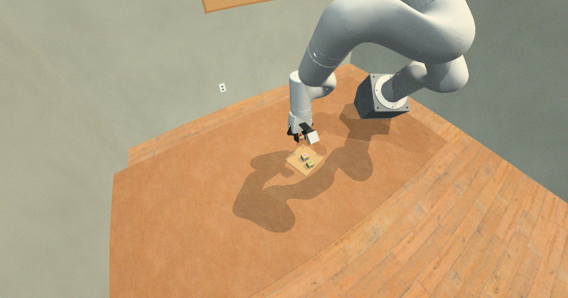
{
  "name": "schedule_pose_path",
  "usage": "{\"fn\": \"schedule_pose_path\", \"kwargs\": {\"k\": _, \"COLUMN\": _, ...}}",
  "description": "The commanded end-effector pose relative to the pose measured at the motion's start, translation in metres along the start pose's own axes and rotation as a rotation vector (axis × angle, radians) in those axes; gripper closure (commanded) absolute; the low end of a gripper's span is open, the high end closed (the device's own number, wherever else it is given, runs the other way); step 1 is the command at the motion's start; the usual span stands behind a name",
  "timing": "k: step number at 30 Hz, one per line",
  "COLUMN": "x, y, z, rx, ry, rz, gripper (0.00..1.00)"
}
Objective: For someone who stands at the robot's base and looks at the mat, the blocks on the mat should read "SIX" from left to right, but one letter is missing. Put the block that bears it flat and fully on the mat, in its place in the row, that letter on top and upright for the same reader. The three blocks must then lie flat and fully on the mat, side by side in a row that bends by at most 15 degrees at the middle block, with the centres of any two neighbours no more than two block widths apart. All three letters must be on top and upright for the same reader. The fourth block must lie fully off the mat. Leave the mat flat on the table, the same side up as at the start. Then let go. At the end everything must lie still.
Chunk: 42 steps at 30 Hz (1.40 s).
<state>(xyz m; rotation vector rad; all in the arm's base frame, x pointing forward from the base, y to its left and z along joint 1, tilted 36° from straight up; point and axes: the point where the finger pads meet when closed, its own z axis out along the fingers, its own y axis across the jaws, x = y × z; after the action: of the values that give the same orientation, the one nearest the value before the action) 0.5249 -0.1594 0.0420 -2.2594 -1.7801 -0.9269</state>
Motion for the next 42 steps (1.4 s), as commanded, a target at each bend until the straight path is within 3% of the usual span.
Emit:
{"fn": "schedule_pose_path", "kwargs": {"k": 1, "x": 0.000, "y": 0.001, "z": 0.008, "rx": -0.001, "ry": 0.000, "rz": 0.000, "gripper": 0.73}}
{"fn": "schedule_pose_path", "kwargs": {"k": 7, "x": 0.000, "y": 0.001, "z": 0.023, "rx": -0.001, "ry": 0.000, "rz": 0.000, "gripper": 0.73}}
{"fn": "schedule_pose_path", "kwargs": {"k": 22, "x": 0.000, "y": 0.001, "z": 0.086, "rx": -0.001, "ry": 0.000, "rz": 0.000, "gripper": 0.73}}
{"fn": "schedule_pose_path", "kwargs": {"k": 42, "x": 0.000, "y": 0.001, "z": 0.092, "rx": -0.001, "ry": 0.000, "rz": 0.000, "gripper": 0.73}}
